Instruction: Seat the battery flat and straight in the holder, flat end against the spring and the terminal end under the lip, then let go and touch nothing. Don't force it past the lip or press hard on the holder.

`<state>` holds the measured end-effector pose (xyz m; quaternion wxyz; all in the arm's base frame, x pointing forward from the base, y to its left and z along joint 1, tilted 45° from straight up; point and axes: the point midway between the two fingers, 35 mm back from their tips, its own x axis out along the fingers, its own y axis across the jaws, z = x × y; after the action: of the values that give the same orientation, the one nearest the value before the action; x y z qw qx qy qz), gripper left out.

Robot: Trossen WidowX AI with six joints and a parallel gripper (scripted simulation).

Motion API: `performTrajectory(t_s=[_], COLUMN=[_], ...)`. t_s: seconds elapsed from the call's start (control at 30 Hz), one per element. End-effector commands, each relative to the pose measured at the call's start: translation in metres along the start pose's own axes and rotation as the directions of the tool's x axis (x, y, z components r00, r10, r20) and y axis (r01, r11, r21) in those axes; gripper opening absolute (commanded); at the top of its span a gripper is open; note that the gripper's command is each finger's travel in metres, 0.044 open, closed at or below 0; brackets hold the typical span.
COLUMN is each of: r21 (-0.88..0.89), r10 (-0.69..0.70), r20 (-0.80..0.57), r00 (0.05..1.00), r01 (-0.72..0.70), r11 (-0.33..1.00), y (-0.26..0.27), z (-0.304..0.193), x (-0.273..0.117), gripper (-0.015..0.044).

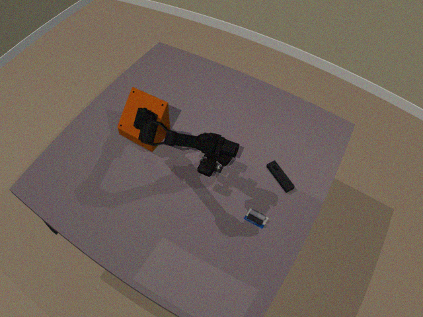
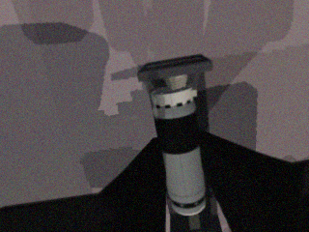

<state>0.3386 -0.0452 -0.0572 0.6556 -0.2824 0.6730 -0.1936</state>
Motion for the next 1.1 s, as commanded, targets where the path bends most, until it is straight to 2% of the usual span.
performTrajectory(t_s=[0.0,1.07], r21=[0.004,0.003], r10=[-0.004,0.001], r20=[0.015,0.095], r00=[1.000,0.995], r01=[0.004,-0.001], r11=[1.000,1.000], y=[-0.002,-0.003], z=[-0.001,-0.011], x=[0.002,0.002], gripper=[0.0064,0.0064])
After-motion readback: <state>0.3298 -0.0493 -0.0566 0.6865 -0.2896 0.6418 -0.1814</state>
